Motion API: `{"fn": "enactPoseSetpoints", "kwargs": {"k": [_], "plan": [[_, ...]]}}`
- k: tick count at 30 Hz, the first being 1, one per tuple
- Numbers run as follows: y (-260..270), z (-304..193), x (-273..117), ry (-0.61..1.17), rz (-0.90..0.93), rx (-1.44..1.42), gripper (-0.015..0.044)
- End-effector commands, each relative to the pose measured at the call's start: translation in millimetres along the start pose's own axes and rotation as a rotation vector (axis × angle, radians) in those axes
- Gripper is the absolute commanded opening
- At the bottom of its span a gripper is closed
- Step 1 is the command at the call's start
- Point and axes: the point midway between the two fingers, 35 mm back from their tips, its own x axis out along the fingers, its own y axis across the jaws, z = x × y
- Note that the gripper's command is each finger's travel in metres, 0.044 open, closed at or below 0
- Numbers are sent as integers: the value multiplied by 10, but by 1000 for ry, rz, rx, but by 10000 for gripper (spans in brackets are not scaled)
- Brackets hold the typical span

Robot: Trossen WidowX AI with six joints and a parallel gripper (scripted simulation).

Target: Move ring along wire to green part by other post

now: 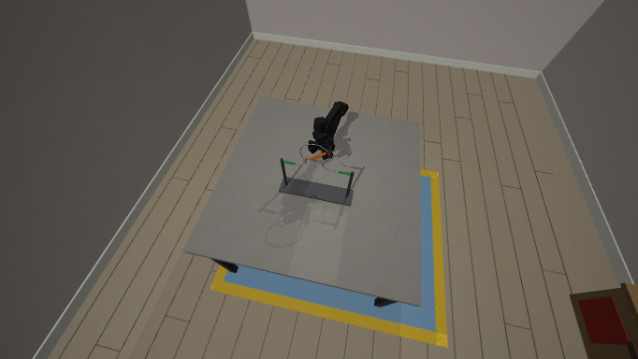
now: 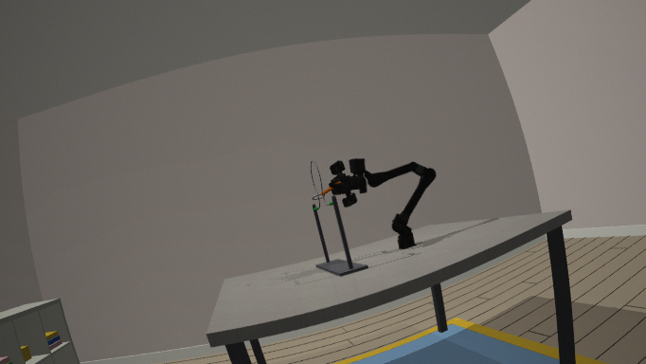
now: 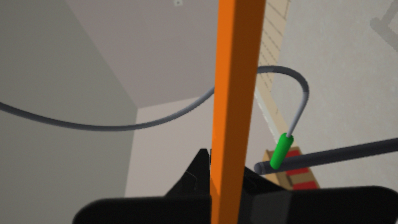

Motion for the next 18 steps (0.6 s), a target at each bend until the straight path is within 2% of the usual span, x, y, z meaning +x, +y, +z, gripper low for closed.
{"fn": "enactPoseSetpoints", "kwargs": {"k": [1,11,18], "plan": [[132,-7,-7,7,34,46,-150],[381,24,-38,13,104,174,-150],[551,81,24,-59,130,255,-150]]}}
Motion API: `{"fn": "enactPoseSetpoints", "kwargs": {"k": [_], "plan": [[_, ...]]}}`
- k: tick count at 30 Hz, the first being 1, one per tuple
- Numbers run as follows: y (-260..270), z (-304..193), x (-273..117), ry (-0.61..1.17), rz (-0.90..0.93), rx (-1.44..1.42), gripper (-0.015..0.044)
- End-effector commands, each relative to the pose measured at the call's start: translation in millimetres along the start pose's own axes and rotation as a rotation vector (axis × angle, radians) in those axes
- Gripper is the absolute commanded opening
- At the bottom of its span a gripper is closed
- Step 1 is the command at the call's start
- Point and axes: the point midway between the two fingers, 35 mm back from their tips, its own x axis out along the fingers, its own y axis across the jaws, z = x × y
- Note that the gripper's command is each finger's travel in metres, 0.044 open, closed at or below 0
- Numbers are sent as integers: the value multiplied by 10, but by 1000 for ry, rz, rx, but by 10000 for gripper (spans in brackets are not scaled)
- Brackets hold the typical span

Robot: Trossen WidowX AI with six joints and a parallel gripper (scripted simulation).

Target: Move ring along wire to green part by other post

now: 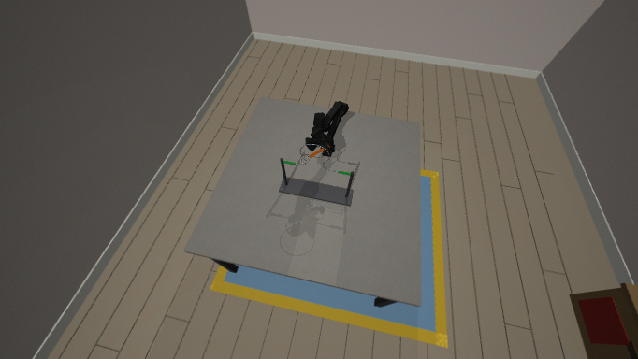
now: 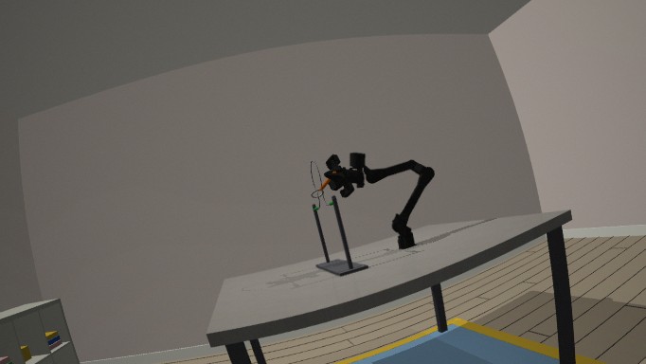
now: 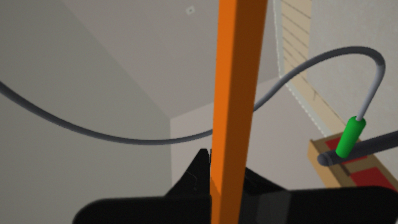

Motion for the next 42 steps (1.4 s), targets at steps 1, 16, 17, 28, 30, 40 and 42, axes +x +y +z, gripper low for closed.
{"fn": "enactPoseSetpoints", "kwargs": {"k": [1,16,17,28,30,40,42], "plan": [[132,5,42,-30,23,48,-150],[257,24,21,-31,4,42,-150],[257,24,21,-31,-1,36,-150],[228,26,23,-42,-67,-67,-150],[219,27,23,-44,-80,-88,-150],[174,33,23,-54,-138,-183,-150],[165,35,23,-56,-149,-201,-150]]}}
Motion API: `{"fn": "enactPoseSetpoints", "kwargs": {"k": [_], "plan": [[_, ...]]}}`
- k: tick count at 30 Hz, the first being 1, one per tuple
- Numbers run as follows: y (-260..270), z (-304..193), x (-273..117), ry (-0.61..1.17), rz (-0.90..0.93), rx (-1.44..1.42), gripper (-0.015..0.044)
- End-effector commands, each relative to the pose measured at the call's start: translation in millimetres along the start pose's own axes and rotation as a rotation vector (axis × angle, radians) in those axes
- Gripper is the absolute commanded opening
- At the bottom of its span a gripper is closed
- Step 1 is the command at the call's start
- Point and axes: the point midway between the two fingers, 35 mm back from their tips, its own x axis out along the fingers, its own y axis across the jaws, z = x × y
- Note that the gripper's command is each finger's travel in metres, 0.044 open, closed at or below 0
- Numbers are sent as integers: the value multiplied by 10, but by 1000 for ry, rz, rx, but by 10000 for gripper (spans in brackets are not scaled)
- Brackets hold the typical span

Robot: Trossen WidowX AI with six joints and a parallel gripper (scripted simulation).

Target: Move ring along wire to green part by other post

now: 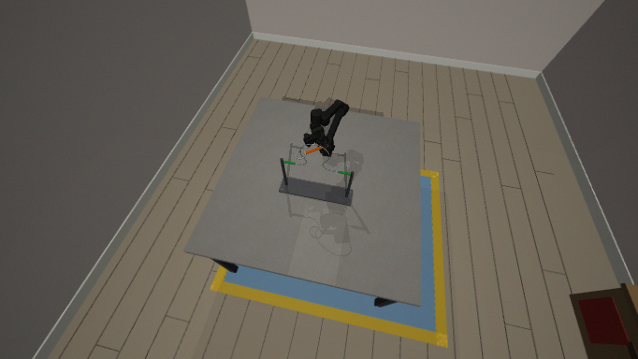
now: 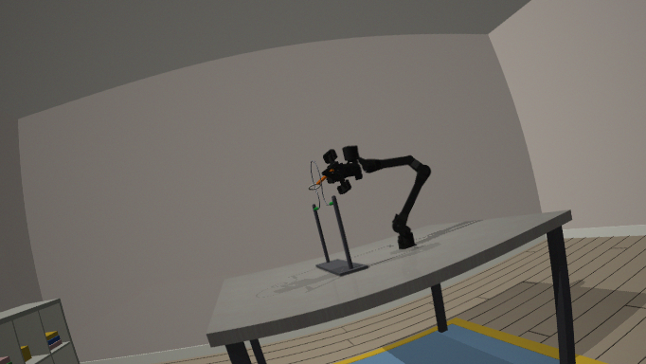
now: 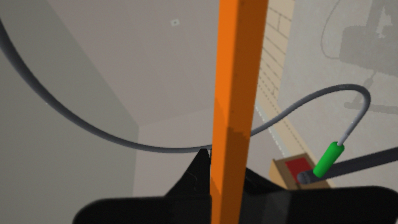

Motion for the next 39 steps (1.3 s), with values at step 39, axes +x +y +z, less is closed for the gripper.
{"fn": "enactPoseSetpoints", "kwargs": {"k": [39], "plan": [[-159,25,4,-44,-218,-395,-150]]}}
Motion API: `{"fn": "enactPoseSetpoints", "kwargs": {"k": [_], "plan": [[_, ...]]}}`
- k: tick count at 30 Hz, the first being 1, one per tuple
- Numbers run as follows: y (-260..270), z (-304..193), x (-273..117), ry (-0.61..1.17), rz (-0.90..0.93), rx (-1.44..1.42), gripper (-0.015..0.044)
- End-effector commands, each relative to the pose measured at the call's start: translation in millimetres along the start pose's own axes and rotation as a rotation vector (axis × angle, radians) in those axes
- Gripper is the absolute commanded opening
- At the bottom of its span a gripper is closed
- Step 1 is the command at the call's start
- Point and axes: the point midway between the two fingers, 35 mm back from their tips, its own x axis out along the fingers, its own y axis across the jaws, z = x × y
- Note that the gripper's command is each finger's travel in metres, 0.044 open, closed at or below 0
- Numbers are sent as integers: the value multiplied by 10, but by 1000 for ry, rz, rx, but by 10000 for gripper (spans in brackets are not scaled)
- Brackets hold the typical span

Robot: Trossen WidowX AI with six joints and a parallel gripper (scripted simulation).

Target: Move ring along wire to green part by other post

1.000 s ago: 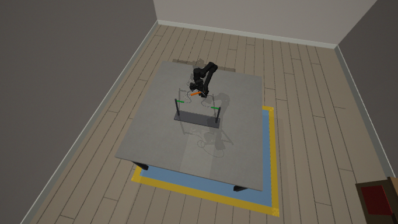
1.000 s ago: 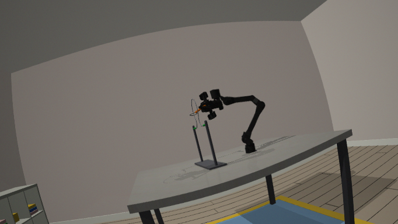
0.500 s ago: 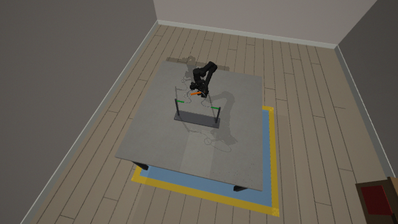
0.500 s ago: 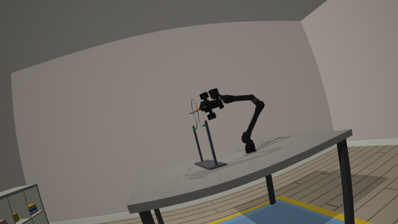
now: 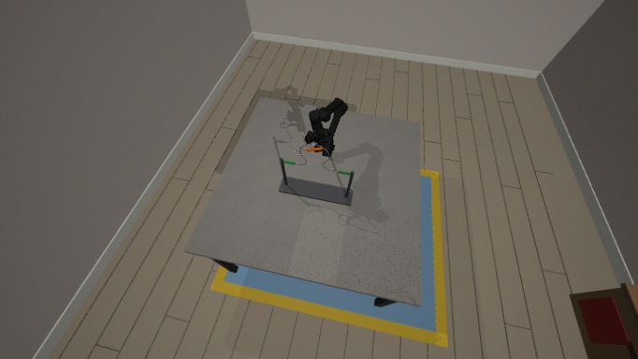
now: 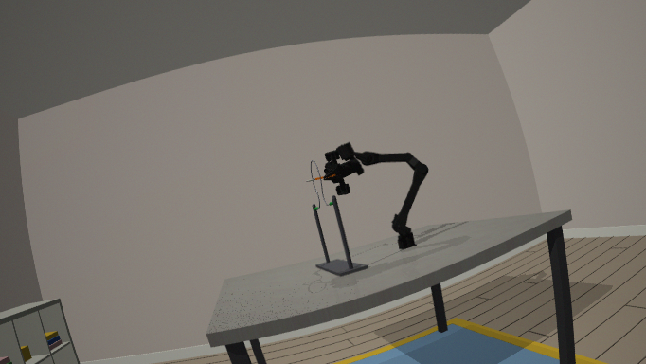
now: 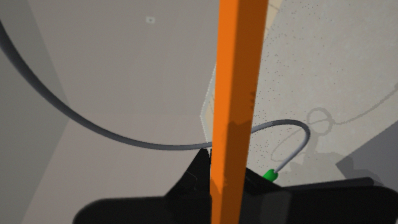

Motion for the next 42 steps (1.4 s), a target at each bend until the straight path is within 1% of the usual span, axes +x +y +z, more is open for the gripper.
{"fn": "enactPoseSetpoints", "kwargs": {"k": [1,42], "plan": [[2,7,4,-7,-22,-50,-150],[-190,58,0,-63,-249,-456,-150]]}}
